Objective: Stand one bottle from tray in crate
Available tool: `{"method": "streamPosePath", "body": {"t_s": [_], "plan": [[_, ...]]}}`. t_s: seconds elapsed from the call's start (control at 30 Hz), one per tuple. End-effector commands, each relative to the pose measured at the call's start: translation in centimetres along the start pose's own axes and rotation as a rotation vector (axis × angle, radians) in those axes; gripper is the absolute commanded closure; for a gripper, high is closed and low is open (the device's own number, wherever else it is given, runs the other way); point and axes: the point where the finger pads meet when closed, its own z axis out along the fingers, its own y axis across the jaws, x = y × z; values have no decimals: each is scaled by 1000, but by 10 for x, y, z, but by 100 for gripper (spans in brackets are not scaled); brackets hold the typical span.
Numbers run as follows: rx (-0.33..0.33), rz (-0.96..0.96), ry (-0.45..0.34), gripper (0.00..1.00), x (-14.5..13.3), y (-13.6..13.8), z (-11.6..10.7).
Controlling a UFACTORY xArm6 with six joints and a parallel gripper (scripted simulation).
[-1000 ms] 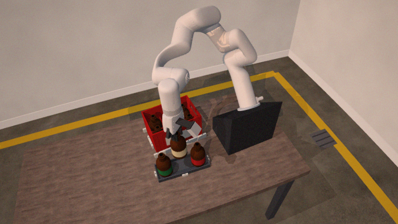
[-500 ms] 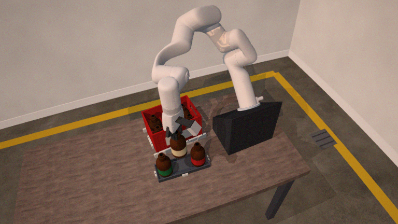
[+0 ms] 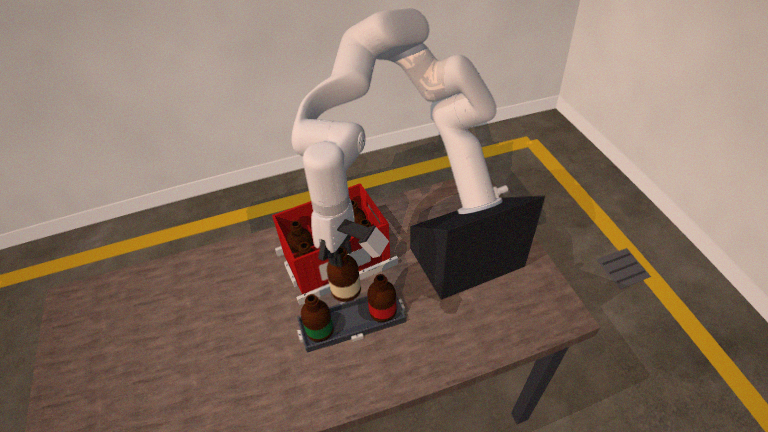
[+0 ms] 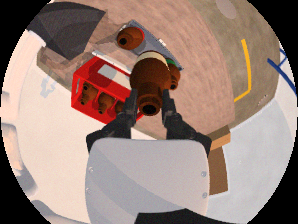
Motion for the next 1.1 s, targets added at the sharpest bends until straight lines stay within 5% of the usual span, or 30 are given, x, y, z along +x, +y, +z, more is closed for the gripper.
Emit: {"method": "streamPosePath", "body": {"t_s": [0.0,1.07], "plan": [[-4,1,0,100,0,1,-6],[-4,1,0,100,0,1,-19]]}}
